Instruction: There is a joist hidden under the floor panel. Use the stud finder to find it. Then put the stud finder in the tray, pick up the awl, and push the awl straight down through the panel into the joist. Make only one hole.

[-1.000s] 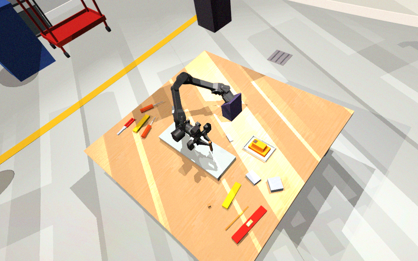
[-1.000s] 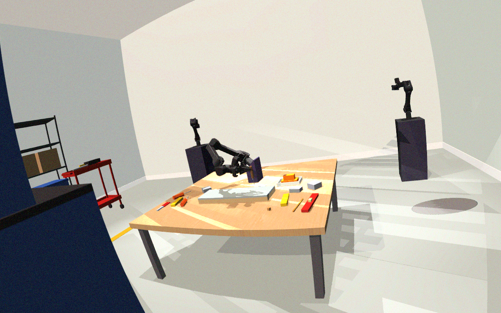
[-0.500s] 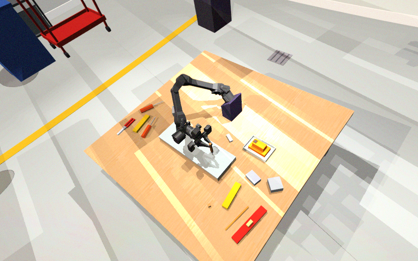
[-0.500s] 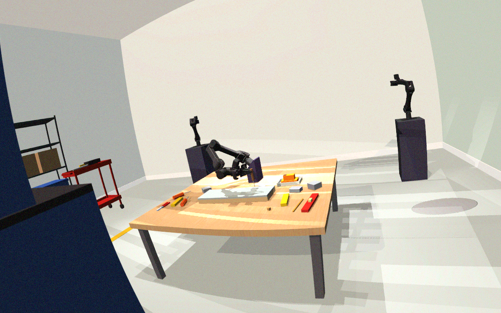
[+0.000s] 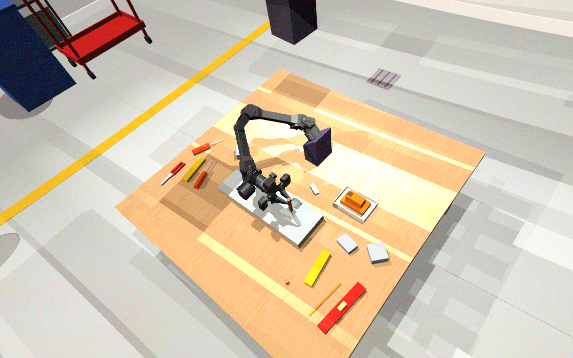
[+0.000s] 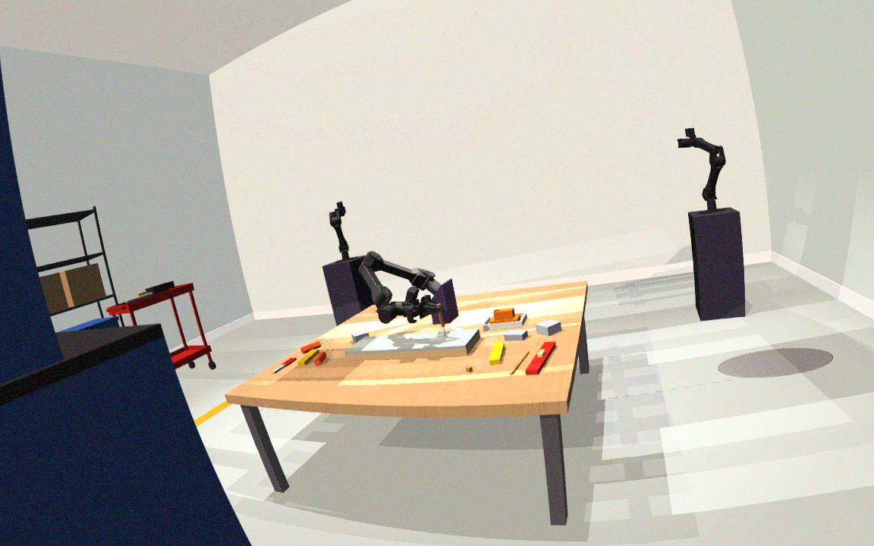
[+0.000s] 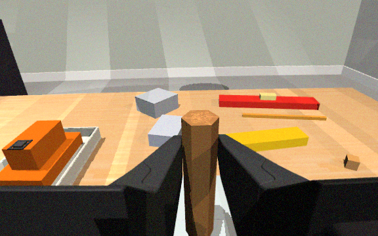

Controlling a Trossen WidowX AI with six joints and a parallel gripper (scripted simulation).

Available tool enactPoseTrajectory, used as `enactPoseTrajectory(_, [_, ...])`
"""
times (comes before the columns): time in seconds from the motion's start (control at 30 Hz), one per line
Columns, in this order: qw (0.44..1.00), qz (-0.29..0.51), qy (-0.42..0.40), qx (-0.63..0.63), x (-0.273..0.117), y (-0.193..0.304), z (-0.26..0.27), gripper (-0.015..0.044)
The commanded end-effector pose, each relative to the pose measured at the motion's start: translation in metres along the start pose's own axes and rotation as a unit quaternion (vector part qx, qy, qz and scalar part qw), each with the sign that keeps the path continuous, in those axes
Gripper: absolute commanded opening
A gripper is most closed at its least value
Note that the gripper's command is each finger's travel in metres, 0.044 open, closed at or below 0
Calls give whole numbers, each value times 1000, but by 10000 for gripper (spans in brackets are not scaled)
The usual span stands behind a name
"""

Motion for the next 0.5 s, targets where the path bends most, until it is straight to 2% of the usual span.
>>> enactPoseTrajectory(0.0, [1000, -4, 0, -2, 1, 6, -1, 0])
enactPoseTrajectory(0.47, [1000, -4, 0, -1, 3, 24, -3, 0])
Point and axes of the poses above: the point midway between the two fingers, 35 mm back from their tips, its own x axis out along the fingers, its own z axis across the jaws, y = z × x, the point moved 4 cm from there along -x, back along the fingers, and after that the axes turned 7 degrees about x, right-handed, at the moved point
